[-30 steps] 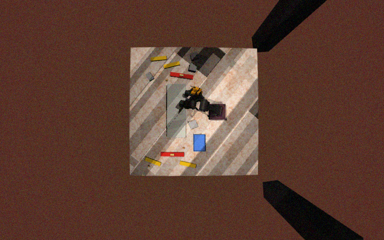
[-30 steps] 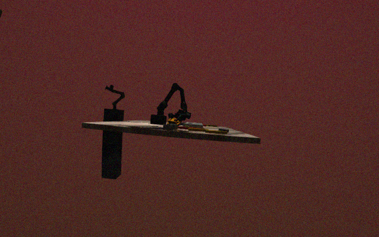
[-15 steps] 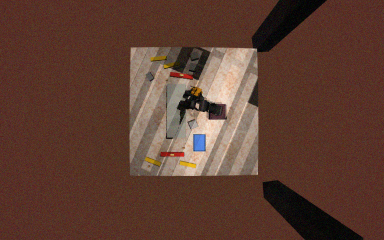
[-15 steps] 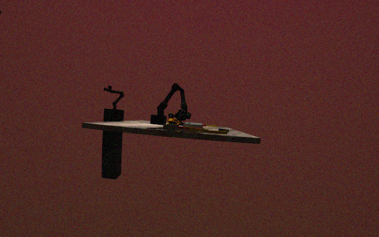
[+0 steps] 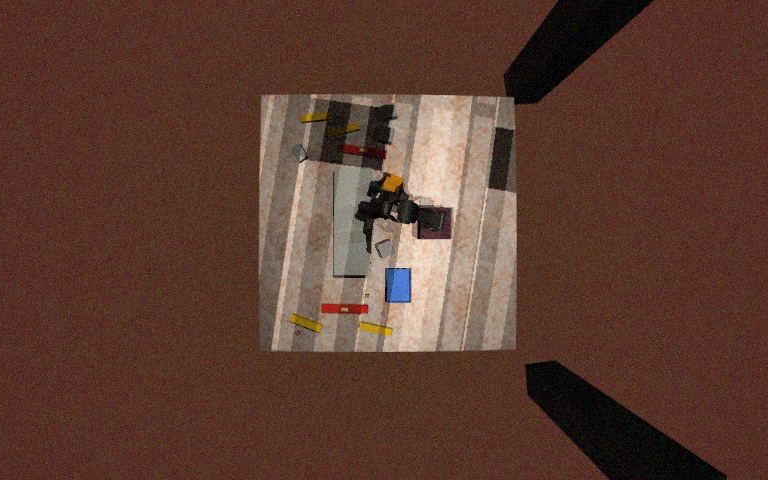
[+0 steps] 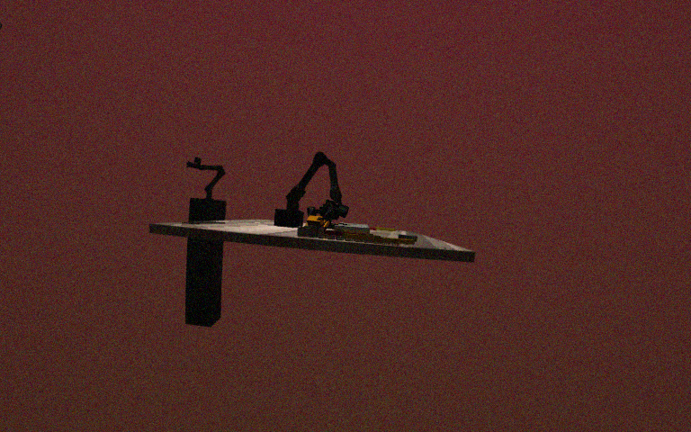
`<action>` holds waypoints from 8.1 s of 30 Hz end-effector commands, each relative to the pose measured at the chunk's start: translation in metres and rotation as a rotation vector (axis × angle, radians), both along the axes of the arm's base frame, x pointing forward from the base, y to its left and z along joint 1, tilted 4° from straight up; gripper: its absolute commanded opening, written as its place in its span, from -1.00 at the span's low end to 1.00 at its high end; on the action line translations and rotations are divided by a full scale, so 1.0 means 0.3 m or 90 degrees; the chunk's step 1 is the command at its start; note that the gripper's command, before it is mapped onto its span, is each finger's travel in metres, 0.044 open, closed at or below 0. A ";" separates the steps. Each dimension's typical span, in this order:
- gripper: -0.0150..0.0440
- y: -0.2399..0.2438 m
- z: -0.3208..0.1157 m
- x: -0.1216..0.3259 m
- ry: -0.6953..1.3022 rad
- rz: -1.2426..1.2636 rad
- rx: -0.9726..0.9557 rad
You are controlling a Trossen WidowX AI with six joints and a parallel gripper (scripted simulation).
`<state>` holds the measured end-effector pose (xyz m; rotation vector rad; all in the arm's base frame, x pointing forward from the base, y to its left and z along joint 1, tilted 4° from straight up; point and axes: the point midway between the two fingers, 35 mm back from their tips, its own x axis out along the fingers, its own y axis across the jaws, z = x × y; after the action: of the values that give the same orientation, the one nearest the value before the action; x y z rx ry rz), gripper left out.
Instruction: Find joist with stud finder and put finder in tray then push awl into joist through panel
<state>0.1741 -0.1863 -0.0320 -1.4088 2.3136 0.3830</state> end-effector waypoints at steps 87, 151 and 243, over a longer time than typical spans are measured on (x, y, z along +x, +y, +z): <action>0.79 0.019 -0.011 0.011 -0.004 -0.001 0.008; 1.00 0.058 0.022 0.035 0.001 0.002 0.000; 0.60 0.016 -0.060 0.011 -0.883 -0.869 0.307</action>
<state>0.1780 -0.1831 -0.0478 0.3469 1.2753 -0.3645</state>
